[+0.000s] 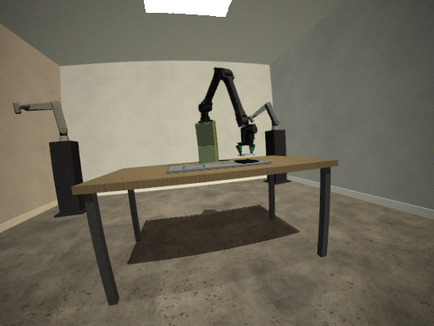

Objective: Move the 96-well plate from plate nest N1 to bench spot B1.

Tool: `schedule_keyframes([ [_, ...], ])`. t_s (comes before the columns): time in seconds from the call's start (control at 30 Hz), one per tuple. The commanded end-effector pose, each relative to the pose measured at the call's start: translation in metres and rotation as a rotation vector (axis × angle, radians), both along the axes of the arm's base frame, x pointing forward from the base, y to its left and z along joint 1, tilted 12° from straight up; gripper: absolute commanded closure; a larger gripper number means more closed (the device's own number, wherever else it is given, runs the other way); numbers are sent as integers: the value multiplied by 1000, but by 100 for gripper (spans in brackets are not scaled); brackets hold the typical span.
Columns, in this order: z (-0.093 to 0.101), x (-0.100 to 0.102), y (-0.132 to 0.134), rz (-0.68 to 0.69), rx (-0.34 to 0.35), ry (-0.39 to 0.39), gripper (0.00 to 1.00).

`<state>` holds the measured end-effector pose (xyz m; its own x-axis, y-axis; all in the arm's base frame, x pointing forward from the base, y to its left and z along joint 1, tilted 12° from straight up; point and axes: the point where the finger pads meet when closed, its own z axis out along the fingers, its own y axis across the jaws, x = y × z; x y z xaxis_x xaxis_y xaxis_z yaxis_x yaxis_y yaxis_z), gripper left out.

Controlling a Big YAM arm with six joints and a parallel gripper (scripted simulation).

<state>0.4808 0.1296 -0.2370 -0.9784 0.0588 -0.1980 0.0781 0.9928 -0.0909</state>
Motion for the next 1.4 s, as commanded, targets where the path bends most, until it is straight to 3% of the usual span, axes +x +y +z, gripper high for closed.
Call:
schedule_keyframes([
  [0.0, 17, 2, 10, 4, 5, -17, 100],
  [0.1, 9, -3, 2, -8, 0, -2, 100],
  [0.13, 20, 2, 5, -7, 5, -16, 100],
  [0.57, 42, -3, 10, 0, 5, -17, 100],
  [0.63, 42, -3, 10, 0, 5, -17, 100],
  [0.67, 26, -15, 7, 1, -7, 18, 100],
  [0.73, 46, -5, 13, 4, 5, -17, 100],
  [1.0, 59, -7, 13, 2, 5, -17, 100],
  [1.07, 58, -8, 13, 1, 4, -14, 100],
  [1.1, 43, -17, 9, 2, -5, 12, 100],
  [1.13, 40, -18, 8, 2, -7, 17, 100],
  [1.2, 40, -18, 8, 2, -7, 17, 100],
  [1.27, 53, -2, 9, 2, 6, -20, 100],
  [1.37, 53, -2, 9, 2, 6, -20, 100],
])
